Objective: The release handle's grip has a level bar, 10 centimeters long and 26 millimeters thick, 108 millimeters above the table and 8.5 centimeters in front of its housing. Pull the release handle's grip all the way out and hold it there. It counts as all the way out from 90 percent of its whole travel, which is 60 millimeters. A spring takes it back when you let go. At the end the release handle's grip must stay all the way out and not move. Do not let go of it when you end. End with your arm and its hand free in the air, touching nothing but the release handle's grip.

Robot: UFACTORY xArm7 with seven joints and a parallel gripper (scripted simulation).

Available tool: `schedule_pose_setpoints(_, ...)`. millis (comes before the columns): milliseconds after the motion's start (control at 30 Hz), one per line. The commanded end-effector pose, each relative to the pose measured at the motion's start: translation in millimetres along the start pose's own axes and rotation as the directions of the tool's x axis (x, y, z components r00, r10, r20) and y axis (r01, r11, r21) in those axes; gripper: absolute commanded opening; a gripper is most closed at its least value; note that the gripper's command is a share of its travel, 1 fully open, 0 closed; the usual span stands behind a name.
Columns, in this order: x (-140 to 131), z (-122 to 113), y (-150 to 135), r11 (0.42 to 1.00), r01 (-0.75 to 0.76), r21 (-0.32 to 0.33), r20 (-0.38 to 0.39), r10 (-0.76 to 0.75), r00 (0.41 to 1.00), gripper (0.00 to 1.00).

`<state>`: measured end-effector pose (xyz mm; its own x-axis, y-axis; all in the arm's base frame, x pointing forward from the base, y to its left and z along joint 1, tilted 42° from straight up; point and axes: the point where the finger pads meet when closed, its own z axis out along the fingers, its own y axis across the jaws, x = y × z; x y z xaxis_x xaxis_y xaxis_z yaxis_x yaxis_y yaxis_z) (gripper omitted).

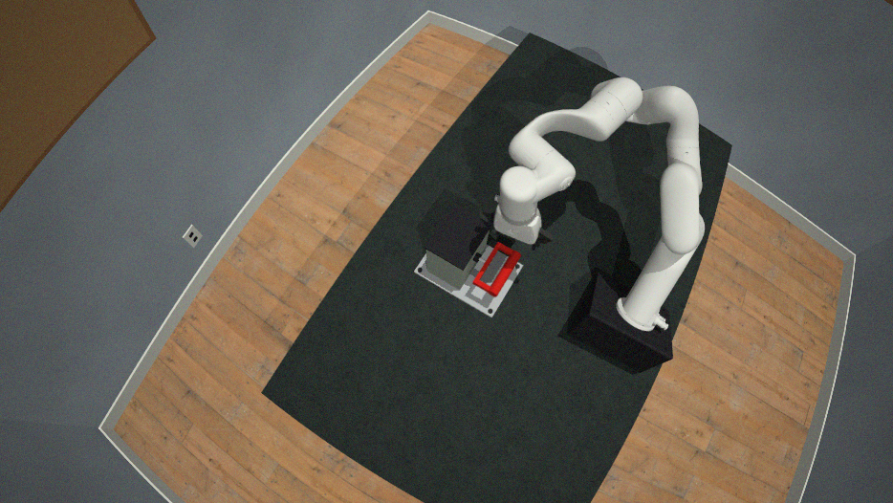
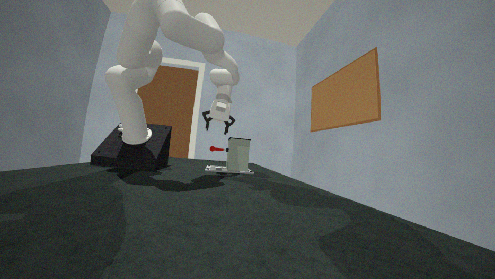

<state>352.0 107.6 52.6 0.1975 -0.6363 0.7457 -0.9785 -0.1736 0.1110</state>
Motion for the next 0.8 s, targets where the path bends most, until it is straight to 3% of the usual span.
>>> schedule_pose_setpoints(0, -41, -2, 2, 0.996, -0.069, 0.062, 0.073, 0.064, 0.995, 1.00)
schedule_pose_setpoints(200, -62, -3, 5, 0.991, -0.104, 0.081, 0.116, 0.094, 0.989, 1.00)
schedule_pose_setpoints(567, -63, -3, 6, 0.991, -0.107, 0.083, 0.120, 0.096, 0.988, 1.00)
schedule_pose_setpoints(600, -63, -3, 6, 0.991, -0.107, 0.083, 0.120, 0.096, 0.988, 0.00)
schedule_pose_setpoints(767, -63, -3, 6, 0.991, -0.107, 0.083, 0.120, 0.096, 0.988, 0.00)
